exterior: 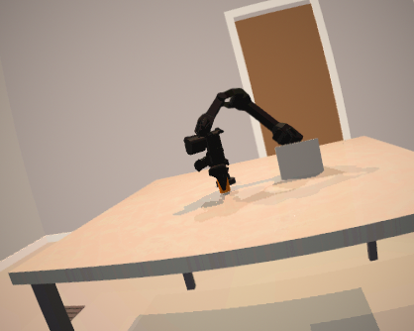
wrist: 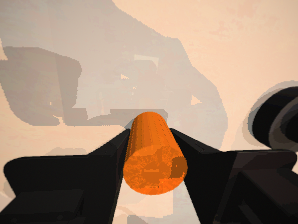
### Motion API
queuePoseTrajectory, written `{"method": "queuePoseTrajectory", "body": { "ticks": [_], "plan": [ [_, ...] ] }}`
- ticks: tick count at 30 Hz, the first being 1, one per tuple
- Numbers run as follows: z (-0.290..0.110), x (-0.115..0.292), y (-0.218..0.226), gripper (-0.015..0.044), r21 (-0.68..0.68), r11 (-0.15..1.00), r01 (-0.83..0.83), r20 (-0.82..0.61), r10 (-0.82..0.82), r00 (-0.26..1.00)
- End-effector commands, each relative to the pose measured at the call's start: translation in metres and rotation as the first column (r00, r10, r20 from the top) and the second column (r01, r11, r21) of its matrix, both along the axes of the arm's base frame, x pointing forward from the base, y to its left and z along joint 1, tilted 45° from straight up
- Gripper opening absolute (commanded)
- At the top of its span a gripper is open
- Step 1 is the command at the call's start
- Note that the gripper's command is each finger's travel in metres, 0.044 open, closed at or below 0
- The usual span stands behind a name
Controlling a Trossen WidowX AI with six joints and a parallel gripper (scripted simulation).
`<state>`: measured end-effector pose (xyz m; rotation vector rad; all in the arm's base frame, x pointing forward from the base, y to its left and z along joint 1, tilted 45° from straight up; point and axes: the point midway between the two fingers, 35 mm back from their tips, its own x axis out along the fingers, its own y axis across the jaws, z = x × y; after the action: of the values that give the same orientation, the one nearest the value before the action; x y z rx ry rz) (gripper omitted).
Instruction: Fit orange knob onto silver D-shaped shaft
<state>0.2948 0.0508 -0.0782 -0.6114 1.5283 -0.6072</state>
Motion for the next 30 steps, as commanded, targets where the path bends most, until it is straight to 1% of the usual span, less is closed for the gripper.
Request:
{"method": "queuePoseTrajectory", "body": {
  "ticks": [1,30],
  "plan": [
    [0.007,0.004,0.01,0.0,0.008,1.0,0.0,0.009,0.0,1.0],
    [0.068,0.013,0.076,0.0,0.013,1.0,0.0,0.007,0.0,1.0]
  ]
}}
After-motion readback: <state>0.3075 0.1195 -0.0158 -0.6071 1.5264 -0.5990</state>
